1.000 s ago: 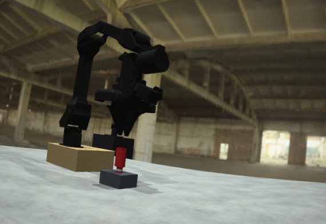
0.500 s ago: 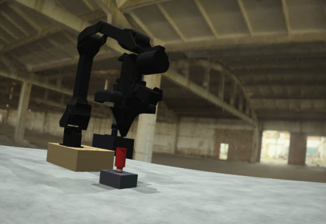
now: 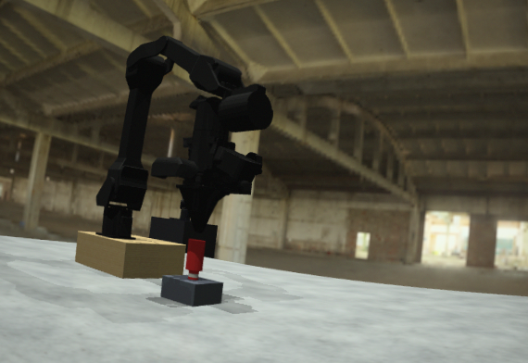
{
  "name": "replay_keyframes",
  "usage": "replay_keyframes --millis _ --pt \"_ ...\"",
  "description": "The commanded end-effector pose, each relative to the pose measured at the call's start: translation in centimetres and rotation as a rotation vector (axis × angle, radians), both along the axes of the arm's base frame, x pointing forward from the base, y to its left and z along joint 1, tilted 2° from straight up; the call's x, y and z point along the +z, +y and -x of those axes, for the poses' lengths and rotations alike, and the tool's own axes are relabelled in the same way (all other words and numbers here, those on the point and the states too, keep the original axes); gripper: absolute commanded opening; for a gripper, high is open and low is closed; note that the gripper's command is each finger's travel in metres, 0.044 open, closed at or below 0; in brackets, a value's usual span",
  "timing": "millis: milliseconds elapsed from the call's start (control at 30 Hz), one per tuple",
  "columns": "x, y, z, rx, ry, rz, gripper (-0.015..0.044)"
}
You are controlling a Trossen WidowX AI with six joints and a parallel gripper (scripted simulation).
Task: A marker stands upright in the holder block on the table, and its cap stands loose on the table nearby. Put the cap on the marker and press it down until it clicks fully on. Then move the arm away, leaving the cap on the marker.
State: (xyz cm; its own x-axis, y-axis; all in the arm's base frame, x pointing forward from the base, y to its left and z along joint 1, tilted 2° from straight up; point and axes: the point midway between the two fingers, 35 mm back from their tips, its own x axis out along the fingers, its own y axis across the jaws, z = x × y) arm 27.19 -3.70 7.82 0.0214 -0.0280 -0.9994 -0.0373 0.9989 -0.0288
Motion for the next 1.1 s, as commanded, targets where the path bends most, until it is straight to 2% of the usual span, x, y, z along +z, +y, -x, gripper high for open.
replay_keyframes --millis 0,433,700,900,1033,1067 --pt "-0.8 0.0 0.1 -0.006 0.010 -0.001 0.0000" --pt "-2.3 -0.1 0.0 -0.006 0.010 -0.001 0.0000" --pt "-1.4 -0.1 -0.2 -0.002 -0.007 0.001 0.0000" --pt "6.3 0.1 -0.3 -0.002 -0.006 0.001 0.0000" --pt "7.3 0.2 -0.1 -0.002 -0.005 0.000 0.0000" --pt "7.3 0.2 -0.1 -0.002 -0.005 0.000 0.0026"
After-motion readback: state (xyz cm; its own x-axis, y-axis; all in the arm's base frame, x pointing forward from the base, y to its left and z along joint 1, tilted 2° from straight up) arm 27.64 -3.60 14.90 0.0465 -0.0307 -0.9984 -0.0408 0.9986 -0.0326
